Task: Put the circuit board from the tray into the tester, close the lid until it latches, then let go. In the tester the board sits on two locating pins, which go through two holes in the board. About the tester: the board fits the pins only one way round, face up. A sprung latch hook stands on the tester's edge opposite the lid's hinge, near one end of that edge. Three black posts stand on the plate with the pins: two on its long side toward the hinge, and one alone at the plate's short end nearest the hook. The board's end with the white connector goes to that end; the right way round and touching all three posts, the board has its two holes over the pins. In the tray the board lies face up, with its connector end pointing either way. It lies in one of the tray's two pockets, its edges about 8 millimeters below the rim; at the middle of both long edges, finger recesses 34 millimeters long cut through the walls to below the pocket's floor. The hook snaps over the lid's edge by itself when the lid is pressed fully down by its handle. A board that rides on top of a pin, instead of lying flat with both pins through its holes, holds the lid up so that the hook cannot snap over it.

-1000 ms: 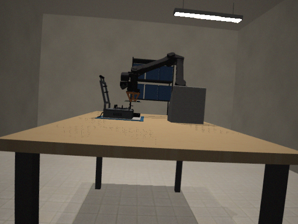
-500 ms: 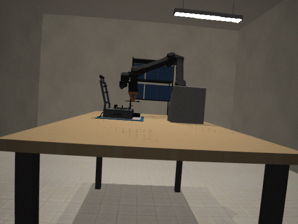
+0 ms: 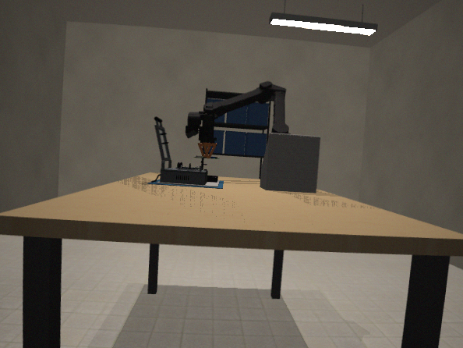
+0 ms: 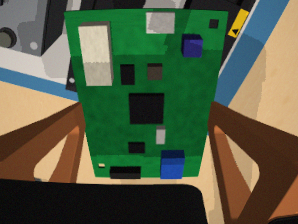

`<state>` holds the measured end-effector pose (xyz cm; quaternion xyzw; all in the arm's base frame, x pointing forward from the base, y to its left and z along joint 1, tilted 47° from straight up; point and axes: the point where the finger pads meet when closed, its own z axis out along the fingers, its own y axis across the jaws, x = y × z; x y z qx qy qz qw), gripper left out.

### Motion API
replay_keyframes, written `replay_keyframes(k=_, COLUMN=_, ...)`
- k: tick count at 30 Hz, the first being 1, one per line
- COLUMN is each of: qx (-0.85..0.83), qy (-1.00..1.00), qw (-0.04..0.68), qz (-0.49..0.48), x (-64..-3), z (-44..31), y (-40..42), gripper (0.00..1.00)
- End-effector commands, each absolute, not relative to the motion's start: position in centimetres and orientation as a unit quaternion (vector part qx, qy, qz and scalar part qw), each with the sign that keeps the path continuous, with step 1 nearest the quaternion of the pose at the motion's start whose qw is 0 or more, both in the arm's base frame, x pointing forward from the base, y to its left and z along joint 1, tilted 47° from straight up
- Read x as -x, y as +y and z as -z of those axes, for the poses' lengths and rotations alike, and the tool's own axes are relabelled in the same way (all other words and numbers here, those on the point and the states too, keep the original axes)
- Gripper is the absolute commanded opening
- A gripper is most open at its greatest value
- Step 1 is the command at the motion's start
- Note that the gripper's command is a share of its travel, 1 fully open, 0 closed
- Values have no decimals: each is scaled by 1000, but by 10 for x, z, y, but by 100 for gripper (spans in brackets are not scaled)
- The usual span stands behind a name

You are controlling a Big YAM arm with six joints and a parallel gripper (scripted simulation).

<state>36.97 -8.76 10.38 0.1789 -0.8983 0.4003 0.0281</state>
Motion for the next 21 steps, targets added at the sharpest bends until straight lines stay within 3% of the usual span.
replay_keyframes(k=1, qx=-245, qy=-883, qw=30, qz=-400, x=-384, z=-119, y=-76, gripper=72)
replay_keyframes(k=21, qx=-426, qy=-811, qw=114, qz=-384, x=-384, z=-119, y=-76, gripper=72)
